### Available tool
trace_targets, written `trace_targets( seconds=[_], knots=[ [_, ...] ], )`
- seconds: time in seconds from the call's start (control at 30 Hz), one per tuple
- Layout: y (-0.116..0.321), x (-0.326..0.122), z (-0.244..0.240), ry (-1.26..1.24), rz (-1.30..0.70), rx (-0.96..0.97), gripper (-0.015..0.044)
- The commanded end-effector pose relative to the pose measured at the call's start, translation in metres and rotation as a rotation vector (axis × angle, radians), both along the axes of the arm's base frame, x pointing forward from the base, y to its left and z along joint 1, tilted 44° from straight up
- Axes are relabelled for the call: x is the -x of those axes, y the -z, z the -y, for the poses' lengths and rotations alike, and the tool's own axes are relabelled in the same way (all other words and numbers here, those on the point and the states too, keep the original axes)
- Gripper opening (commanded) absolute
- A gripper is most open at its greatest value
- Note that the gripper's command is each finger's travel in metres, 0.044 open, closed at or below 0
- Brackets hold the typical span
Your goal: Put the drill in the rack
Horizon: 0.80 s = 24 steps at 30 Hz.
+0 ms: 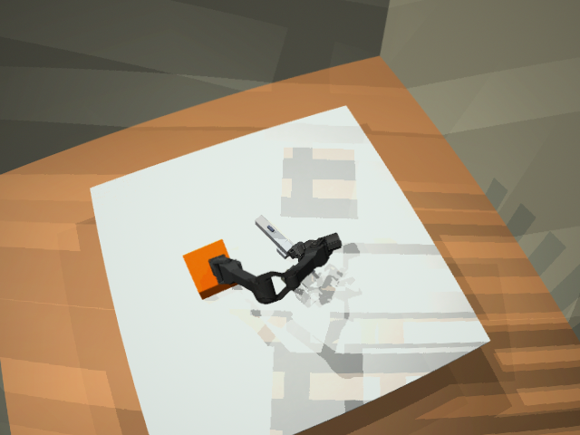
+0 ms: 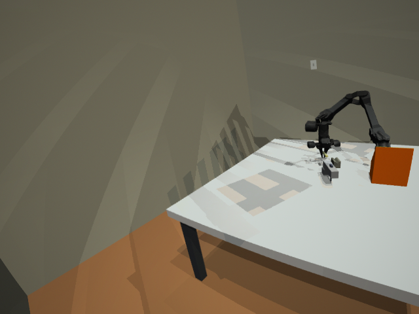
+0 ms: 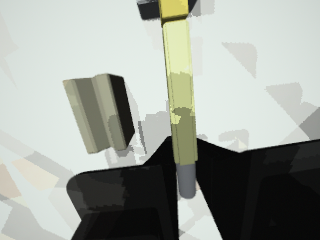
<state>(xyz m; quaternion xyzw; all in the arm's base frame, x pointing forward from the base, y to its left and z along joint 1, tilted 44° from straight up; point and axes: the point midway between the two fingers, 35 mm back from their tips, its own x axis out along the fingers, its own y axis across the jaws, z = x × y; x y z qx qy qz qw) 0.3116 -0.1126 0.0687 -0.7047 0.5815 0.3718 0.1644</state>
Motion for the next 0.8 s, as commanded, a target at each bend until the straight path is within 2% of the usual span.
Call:
trace_targets(
  seconds=[0.0,0.77],
  knots=[
    [-0.0026,-0.0016,-0.0014,0.001,0.008,0.003,0.0],
    [-0.0056,-0.0029,-0.005,0.001,0.008,0.003,0.0]
  ],
)
